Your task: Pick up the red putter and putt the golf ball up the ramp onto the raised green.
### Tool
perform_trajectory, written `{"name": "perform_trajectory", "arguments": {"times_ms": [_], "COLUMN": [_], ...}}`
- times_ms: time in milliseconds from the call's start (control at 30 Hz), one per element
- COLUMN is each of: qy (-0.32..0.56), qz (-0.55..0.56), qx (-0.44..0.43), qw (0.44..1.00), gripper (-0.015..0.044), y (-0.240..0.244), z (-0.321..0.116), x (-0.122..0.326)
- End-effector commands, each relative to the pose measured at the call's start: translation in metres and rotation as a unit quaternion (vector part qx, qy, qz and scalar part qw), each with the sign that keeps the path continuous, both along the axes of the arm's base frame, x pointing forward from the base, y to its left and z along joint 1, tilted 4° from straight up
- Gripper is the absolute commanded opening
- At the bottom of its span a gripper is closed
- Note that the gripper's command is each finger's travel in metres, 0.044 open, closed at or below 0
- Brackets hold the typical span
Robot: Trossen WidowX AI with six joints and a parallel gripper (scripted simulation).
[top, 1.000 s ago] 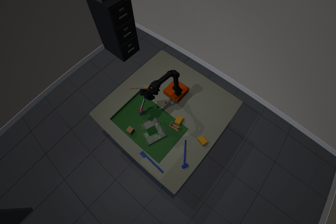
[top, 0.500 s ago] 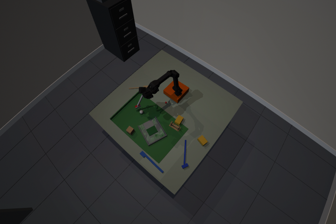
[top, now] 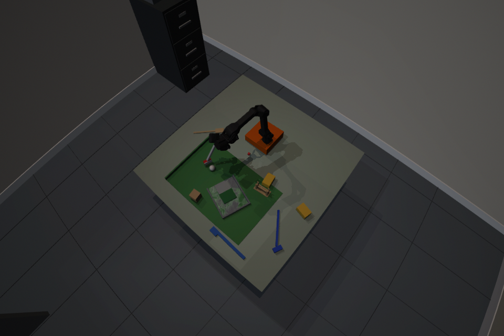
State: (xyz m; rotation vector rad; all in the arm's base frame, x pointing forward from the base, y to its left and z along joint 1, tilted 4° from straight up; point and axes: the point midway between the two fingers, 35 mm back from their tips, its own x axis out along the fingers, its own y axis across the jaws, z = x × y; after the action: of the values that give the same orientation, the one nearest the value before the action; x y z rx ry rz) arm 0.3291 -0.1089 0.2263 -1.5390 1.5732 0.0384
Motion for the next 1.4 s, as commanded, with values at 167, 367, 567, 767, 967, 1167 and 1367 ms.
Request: {"name": "perform_trajectory", "arguments": {"times_ms": [167, 367, 567, 767, 967, 1167, 1367], "qy": [0.001, 0.001, 0.0, 0.0, 0.0, 0.001, 0.002], "qz": [0.0, 0.0, 0.0, 0.0, 0.0, 0.0, -0.003], "qx": [-0.003, -0.003, -0.001, -0.001, -0.003, -0.005, 0.002], "qw": [1.0, 1.0, 1.0, 1.0, 1.0, 1.0, 1.0], "gripper": [0.0, 0.0, 0.0, 0.0, 0.0, 0.0, 0.0], "y": [-0.002, -0.002, -0.002, -0.002, -0.02, -0.032, -0.011], "z": [-0.013, -0.023, -0.022, -0.022, -0.023, -0.023, -0.026], "x": [0.0, 0.0, 0.0, 0.0, -0.002, -0.004, 0.003]}}
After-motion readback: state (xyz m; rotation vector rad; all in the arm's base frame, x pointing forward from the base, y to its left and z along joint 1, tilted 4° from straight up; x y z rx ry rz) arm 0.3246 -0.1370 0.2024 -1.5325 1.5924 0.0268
